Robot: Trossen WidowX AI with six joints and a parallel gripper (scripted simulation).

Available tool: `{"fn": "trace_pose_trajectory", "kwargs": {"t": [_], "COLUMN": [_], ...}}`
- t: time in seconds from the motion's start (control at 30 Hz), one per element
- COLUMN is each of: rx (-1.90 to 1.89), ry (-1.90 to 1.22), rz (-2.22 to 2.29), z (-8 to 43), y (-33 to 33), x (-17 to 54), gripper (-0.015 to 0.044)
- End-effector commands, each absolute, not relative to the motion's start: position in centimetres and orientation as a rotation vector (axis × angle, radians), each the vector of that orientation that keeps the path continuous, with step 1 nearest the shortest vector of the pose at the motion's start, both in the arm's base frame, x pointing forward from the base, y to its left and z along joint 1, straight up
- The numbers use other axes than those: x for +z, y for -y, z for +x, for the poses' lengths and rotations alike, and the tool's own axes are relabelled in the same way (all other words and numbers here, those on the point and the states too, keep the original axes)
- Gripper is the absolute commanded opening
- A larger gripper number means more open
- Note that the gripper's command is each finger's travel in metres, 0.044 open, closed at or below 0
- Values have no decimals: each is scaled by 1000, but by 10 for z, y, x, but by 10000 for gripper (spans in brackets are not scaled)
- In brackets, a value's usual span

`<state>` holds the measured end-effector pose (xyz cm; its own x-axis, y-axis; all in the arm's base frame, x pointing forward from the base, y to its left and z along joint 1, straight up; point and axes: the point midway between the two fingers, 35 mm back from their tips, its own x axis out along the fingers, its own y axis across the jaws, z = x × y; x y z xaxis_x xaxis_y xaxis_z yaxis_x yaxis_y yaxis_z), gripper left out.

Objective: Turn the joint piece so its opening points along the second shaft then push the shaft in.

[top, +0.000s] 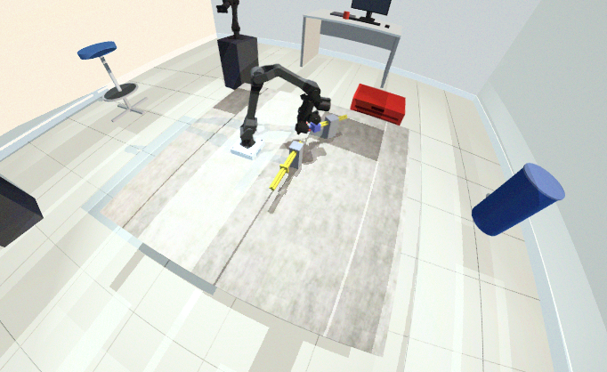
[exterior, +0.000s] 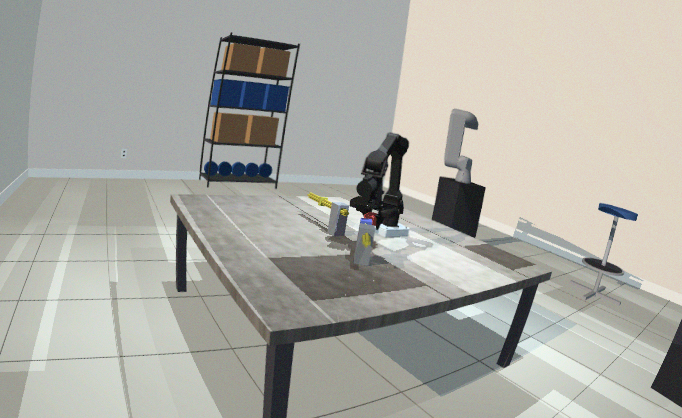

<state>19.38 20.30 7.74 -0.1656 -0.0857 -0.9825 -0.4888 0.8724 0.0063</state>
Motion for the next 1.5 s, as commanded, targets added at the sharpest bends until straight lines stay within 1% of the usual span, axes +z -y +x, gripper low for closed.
{"fn": "trace_pose_trajectory", "kwargs": {"t": [0.0, 0.53, 0.57, 0.6, 0.77, 0.93, 0.97, 1.2, 1.47], "rx": [378, 378, 376, 376, 376, 376, 376, 395, 508], "ry": [-1715, -1715, -1717, -1717, -1717, -1717, -1717, -1708, -1652], "rz": [-445, -445, -443, -443, -443, -443, -443, -464, -593], "z": [194, 194, 194, 194, 194, 194, 194, 194, 199], "y": [-203, -203, -203, -203, -203, -203, -203, -202, -195], "x": [77, 77, 77, 77, 77, 77, 77, 77, 75], "gripper": [182, 182, 156, 147, 147, 16, 0, 0, 0]}}
